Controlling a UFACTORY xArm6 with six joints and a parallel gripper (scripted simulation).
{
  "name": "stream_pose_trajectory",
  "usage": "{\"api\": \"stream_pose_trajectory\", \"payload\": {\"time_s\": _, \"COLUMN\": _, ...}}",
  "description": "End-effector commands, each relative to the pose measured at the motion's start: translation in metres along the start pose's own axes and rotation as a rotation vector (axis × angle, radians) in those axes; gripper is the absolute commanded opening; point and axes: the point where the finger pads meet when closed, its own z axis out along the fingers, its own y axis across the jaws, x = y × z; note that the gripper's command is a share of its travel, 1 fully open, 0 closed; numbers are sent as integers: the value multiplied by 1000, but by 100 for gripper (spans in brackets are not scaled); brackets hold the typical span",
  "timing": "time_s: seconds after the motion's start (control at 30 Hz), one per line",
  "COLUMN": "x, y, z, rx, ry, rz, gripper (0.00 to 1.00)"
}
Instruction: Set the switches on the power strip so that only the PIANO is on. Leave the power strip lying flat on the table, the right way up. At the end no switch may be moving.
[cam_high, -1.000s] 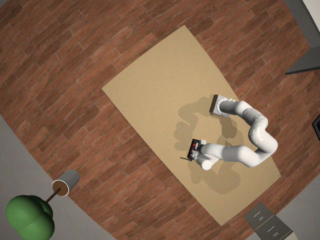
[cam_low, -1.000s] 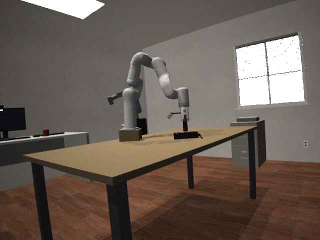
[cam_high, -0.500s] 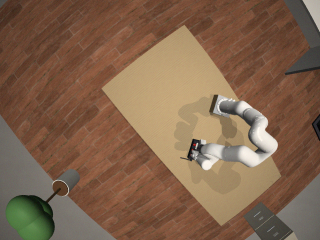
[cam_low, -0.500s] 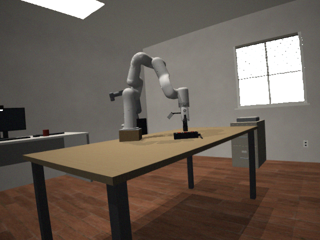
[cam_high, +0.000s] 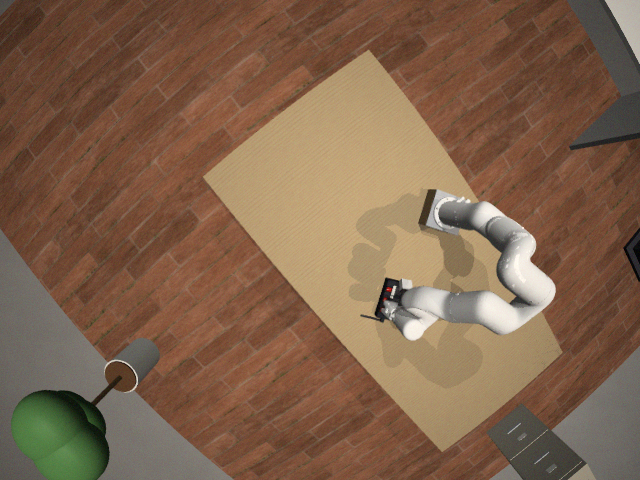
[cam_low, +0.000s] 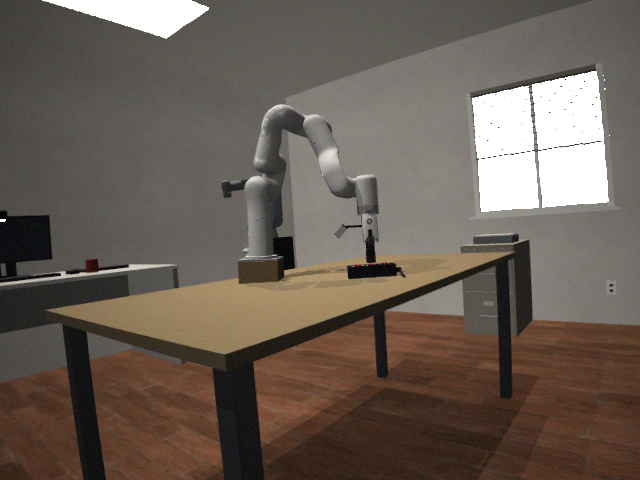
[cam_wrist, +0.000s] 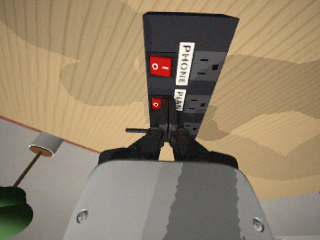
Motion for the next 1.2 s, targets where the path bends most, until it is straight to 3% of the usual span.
{"api": "stream_pose_trajectory", "payload": {"time_s": 0.0, "x": -1, "y": 0, "z": -1, "rx": 1, "ry": -4, "rz": 0, "gripper": 0}}
{"api": "stream_pose_trajectory", "payload": {"time_s": 1.17, "x": -1, "y": 0, "z": 6, "rx": 1, "ry": -4, "rz": 0, "gripper": 0}}
